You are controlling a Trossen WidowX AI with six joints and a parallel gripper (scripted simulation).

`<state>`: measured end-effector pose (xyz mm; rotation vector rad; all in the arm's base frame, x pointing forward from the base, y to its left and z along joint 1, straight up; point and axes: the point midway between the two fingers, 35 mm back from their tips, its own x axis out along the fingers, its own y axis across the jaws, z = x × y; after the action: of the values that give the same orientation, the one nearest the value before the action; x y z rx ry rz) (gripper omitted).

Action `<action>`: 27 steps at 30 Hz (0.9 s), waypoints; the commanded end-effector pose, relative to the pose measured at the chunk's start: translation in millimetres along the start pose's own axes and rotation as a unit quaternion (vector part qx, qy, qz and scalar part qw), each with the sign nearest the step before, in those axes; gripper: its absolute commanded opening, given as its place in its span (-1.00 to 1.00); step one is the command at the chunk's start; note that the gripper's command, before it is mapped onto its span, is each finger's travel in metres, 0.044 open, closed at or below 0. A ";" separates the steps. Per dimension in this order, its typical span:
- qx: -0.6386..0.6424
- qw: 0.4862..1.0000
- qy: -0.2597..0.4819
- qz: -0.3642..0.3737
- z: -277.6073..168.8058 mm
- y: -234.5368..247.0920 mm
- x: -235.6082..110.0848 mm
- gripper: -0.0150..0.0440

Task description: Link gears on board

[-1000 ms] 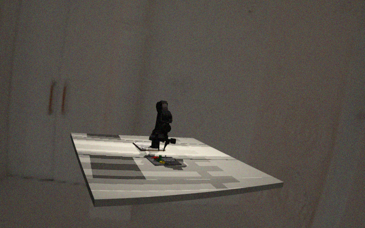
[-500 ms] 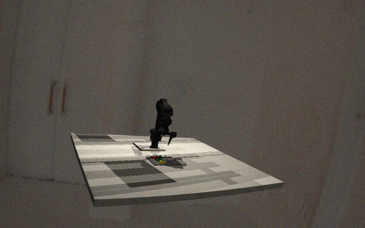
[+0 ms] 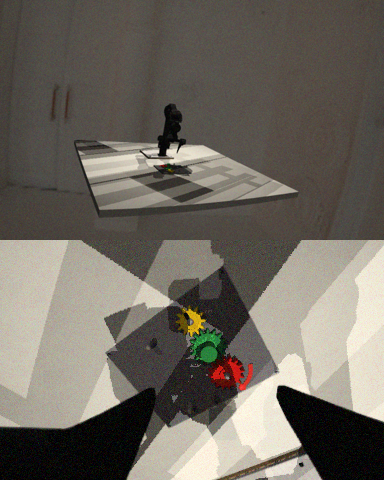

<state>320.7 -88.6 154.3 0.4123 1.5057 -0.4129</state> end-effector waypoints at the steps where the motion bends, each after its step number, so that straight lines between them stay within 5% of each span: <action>1: 0.002 1.000 0.001 0.000 -0.2 0.0 0.0 1.00; 27: -0.004 1.000 0.000 0.001 -7.7 20.0 -2.3 1.00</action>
<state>321.8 -82.7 154.8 0.4200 1.5048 -0.4177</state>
